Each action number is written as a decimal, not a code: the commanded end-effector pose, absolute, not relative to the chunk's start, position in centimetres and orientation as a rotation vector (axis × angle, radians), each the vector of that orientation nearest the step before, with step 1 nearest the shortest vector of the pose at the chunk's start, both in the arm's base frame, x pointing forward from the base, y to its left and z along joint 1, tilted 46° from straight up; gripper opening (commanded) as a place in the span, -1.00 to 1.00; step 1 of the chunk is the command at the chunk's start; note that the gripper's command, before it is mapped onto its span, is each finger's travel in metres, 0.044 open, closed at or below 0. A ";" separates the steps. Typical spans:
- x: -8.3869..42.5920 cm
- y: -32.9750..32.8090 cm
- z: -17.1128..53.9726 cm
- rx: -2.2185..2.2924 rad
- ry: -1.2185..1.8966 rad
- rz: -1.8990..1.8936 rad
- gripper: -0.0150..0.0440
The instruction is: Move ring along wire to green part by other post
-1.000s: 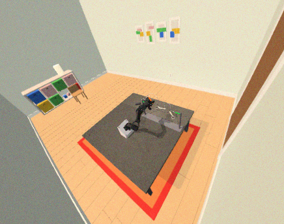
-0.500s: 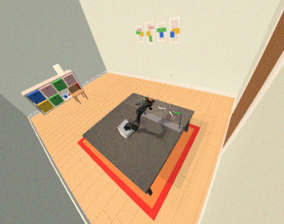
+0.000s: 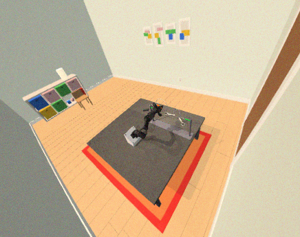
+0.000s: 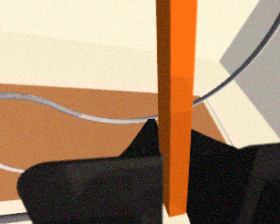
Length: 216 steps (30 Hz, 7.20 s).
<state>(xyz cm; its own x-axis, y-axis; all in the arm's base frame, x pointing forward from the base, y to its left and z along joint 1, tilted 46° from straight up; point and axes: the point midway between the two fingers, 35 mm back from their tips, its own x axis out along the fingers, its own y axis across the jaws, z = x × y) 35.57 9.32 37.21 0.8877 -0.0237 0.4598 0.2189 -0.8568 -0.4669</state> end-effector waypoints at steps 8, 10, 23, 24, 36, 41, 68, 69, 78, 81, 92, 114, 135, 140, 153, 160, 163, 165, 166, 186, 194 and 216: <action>35.5 9.7 37.5 -2.653 -0.203 -0.662 -1.00; 35.5 9.8 37.5 -2.673 -0.213 -0.668 -1.00; 35.5 9.6 37.5 -2.764 -0.257 -0.694 -1.00; 35.5 9.5 37.5 -2.770 -0.260 -0.696 -1.00; 35.7 7.9 37.2 -2.727 -0.239 -0.687 -1.00; 35.8 6.7 36.8 -2.664 -0.209 -0.672 -1.00; 36.7 -0.3 31.0 -2.113 0.017 -0.530 -1.00; 36.7 -0.5 30.7 -2.090 0.026 -0.524 -1.00; 37.9 -2.1 28.0 -1.903 0.035 -0.396 -1.00; 38.0 -2.4 27.0 -1.835 0.053 -0.378 -1.00; 38.1 -3.0 22.7 -1.573 0.123 -0.320 -1.00; 37.8 -1.0 15.1 -1.089 0.236 -0.216 -1.00; 37.4 2.1 11.1 -0.857 0.282 -0.165 -1.00; 37.3 2.5 10.6 -0.845 0.284 -0.163 -1.00; 37.2 3.5 9.6 -0.837 0.285 -0.160 -1.00; 37.1 4.0 9.1 -0.837 0.285 -0.159 -1.00; 37.1 4.2 8.9 -0.837 0.285 -0.159 -1.00; 37.1 4.3 8.7 -0.836 0.285 -0.159 -1.00; 37.1 4.4 8.7 -0.836 0.285 -0.159 -1.00; 37.1 3.9 7.1 -0.837 0.284 -0.159 -1.00; 37.1 3.7 6.8 -0.837 0.284 -0.159 -1.00; 37.1 3.6 6.9 -0.834 0.284 -0.162 -0.38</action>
<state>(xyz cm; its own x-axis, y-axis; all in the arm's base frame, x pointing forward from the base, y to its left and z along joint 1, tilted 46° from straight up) 37.13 3.64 6.86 0.9500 -0.2521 -0.1841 0.0308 0.6626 -0.7484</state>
